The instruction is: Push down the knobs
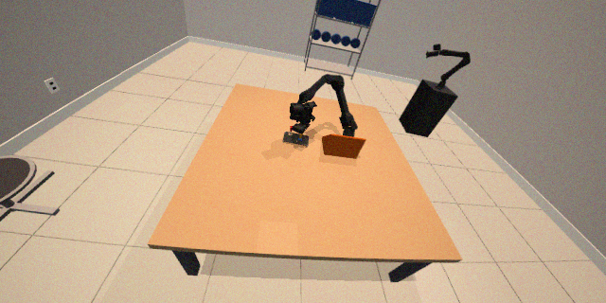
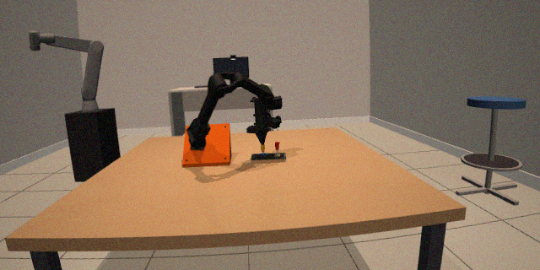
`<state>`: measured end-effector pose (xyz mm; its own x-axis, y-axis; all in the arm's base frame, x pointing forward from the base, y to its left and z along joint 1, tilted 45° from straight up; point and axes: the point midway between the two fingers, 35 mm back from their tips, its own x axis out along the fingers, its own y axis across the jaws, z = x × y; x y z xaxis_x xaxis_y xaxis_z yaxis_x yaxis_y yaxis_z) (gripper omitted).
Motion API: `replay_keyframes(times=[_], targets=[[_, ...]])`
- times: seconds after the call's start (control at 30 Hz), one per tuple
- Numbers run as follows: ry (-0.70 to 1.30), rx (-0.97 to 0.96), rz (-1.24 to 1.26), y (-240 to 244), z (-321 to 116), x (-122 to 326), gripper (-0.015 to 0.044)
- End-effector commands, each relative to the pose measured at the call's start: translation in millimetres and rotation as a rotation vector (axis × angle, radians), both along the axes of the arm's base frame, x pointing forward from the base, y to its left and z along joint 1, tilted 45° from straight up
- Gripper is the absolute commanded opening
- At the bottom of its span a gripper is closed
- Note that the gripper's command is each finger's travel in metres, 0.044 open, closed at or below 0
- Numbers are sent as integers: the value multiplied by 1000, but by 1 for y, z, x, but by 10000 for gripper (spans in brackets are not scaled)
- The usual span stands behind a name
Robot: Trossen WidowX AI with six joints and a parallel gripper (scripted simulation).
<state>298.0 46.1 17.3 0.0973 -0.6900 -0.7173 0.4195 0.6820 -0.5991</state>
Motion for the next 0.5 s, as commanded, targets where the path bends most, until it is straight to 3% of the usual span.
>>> replay_keyframes(times=[0.0,0.47], targets=[[0,-3,-3,-3,-2,1,0],[0,-3,-3,-5,-3,1,0]])
